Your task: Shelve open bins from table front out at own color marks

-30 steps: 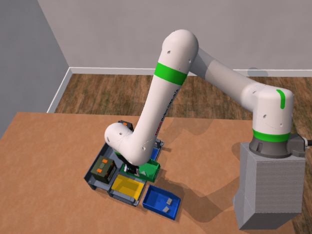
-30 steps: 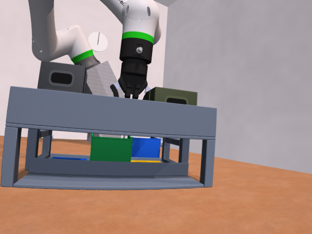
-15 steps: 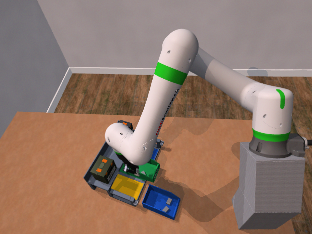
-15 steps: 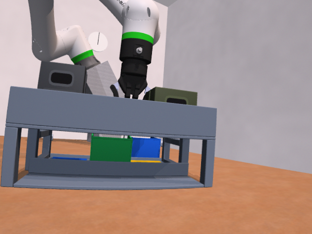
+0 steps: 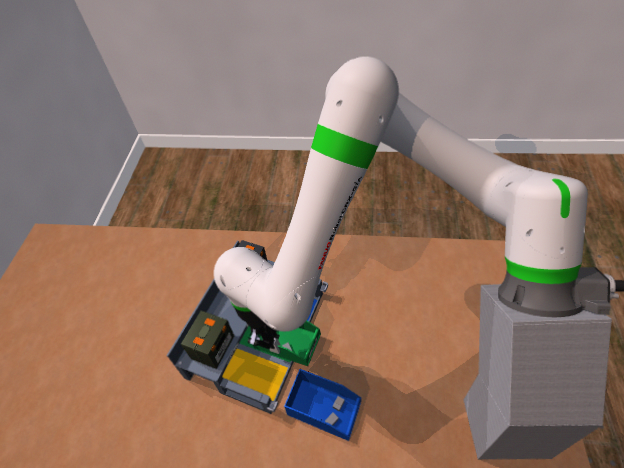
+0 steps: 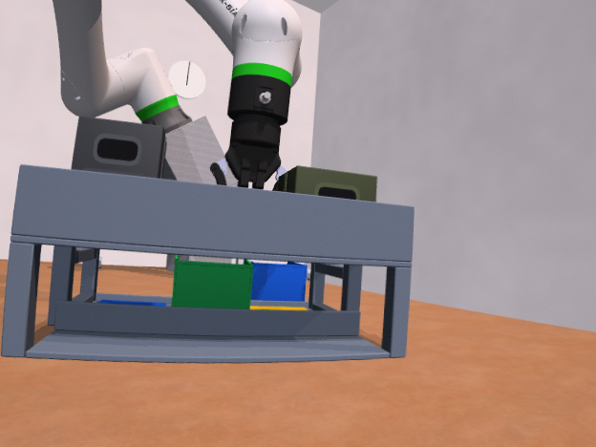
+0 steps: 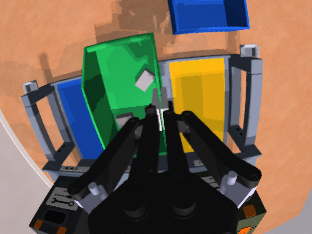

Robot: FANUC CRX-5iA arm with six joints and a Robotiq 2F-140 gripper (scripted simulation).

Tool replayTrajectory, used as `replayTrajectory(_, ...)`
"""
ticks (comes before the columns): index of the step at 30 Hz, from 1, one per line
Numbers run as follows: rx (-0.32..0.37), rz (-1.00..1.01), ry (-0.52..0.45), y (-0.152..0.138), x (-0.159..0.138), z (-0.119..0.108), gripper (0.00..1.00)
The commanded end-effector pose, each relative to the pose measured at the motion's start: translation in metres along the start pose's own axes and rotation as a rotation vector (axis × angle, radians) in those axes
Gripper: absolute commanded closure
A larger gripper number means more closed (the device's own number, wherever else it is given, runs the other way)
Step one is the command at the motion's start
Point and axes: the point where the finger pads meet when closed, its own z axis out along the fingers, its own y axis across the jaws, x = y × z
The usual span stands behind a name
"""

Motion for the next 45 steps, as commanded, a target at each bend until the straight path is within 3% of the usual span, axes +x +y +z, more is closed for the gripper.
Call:
replayTrajectory(1, 0.000, 0.000, -0.001, 0.0002, -0.0001, -0.0001, 1.00)
replayTrajectory(16, 0.000, 0.000, -0.002, 0.0002, -0.0001, -0.0001, 1.00)
replayTrajectory(17, 0.000, 0.000, -0.002, 0.0002, -0.0001, -0.0001, 0.94)
replayTrajectory(45, 0.000, 0.000, -0.002, 0.0002, -0.0001, -0.0001, 0.94)
